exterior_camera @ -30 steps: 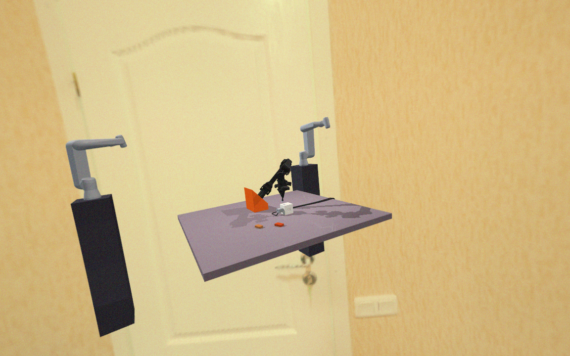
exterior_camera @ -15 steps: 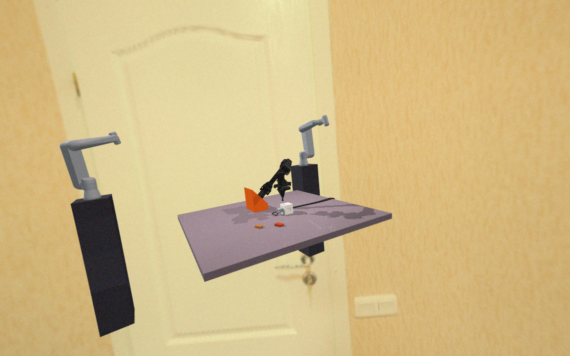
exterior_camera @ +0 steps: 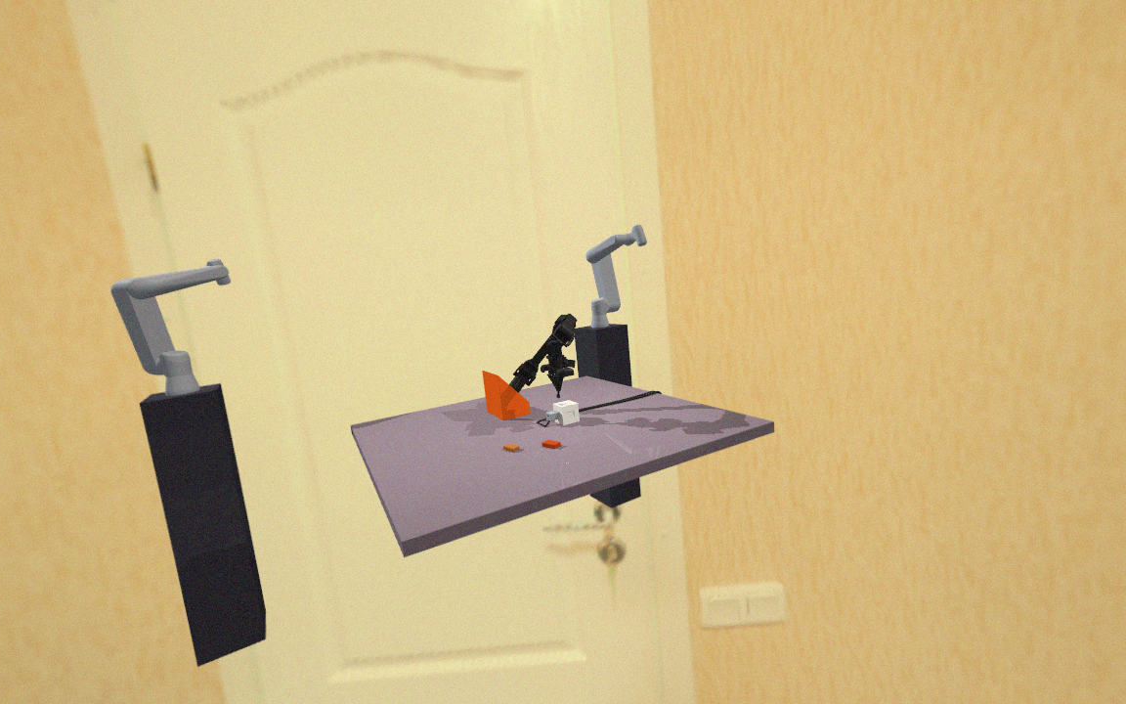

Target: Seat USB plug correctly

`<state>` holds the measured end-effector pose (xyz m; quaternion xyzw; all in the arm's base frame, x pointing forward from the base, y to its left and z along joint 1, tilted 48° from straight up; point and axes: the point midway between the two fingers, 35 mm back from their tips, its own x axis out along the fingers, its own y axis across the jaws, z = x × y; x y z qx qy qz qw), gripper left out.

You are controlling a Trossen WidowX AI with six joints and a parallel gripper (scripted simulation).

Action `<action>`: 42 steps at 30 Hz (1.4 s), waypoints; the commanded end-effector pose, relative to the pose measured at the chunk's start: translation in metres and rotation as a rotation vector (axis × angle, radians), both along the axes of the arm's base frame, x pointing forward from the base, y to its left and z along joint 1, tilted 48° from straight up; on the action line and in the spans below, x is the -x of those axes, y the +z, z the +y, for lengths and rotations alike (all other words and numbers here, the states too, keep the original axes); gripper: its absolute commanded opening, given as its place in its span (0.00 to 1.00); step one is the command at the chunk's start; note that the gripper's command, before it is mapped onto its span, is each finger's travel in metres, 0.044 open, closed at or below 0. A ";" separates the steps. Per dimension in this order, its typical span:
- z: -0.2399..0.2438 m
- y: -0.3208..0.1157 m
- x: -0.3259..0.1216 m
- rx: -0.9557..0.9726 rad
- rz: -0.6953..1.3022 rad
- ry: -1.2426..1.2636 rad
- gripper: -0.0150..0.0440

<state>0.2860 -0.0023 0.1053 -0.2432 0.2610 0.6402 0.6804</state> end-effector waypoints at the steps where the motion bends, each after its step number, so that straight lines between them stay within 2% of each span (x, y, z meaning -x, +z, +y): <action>1: 0.001 0.000 0.000 -0.006 -0.004 0.000 0.25; 42: 0.006 -0.001 -0.001 -0.037 -0.009 0.002 0.25</action>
